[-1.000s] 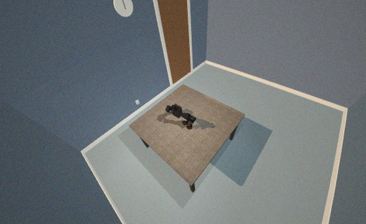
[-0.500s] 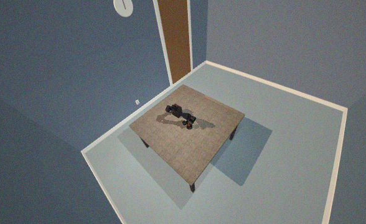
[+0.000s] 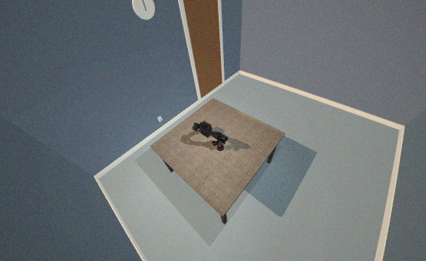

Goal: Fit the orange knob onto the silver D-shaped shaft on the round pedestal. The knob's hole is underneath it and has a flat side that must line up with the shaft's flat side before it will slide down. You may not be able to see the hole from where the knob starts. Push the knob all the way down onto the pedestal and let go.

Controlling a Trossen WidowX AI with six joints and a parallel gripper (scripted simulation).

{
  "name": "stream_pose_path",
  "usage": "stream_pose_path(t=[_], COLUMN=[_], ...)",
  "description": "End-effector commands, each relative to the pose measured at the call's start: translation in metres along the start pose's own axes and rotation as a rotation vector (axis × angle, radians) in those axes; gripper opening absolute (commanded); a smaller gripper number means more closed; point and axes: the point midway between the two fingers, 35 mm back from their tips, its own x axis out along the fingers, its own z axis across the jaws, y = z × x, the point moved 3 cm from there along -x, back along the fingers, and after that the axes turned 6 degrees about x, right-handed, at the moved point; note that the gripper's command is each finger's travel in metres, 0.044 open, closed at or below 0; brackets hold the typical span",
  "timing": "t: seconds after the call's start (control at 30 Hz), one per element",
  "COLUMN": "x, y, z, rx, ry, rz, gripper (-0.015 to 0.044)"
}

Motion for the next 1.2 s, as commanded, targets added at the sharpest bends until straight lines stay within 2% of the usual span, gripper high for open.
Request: stream_pose_path(t=[0.0,0.13,0.93,1.17], x=[-0.0033,-0.0036,-0.0031,-0.0037], y=[-0.0022,-0.0041,-0.0029,0.0002], z=[-0.0005,-0.0001,0.001,0.0004], rx=[0.076,0.198,0.198,0.397], ry=[-0.002,-0.003,-0.003,-0.004], rz=[-0.008,-0.008,-0.008,-0.007], gripper=[0.0,0.0,0.0,0.0])
